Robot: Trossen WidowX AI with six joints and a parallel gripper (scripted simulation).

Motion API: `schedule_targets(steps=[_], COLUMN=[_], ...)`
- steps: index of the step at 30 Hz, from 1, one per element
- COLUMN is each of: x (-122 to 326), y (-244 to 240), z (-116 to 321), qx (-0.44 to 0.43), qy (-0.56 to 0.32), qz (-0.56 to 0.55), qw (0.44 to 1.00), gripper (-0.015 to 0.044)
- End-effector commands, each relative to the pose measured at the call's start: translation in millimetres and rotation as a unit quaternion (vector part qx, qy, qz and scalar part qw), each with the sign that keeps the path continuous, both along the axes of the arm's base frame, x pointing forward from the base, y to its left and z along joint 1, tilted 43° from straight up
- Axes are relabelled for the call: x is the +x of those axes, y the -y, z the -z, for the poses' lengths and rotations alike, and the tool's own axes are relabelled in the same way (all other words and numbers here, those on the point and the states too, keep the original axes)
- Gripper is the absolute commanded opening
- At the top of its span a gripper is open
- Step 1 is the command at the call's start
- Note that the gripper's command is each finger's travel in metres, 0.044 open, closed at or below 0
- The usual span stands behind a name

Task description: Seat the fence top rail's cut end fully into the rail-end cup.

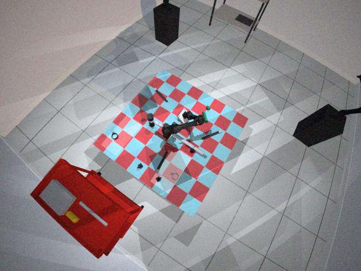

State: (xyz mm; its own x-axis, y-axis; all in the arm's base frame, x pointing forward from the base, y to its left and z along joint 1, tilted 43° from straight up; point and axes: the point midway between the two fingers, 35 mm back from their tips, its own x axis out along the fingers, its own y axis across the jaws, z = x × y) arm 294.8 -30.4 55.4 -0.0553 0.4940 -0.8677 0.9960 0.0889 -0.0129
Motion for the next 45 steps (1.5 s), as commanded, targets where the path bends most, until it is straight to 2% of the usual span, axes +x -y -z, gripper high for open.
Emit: schedule_targets(steps=[1, 45], x=[0.0, 3.5], y=[0.2, 7.2], z=[0.0, 1.0], qx=[0.000, -0.004], qy=[0.000, 0.002], qz=[0.000, -0.001], qw=[1.000, 1.000], gripper=[0.0000, 0.0000])
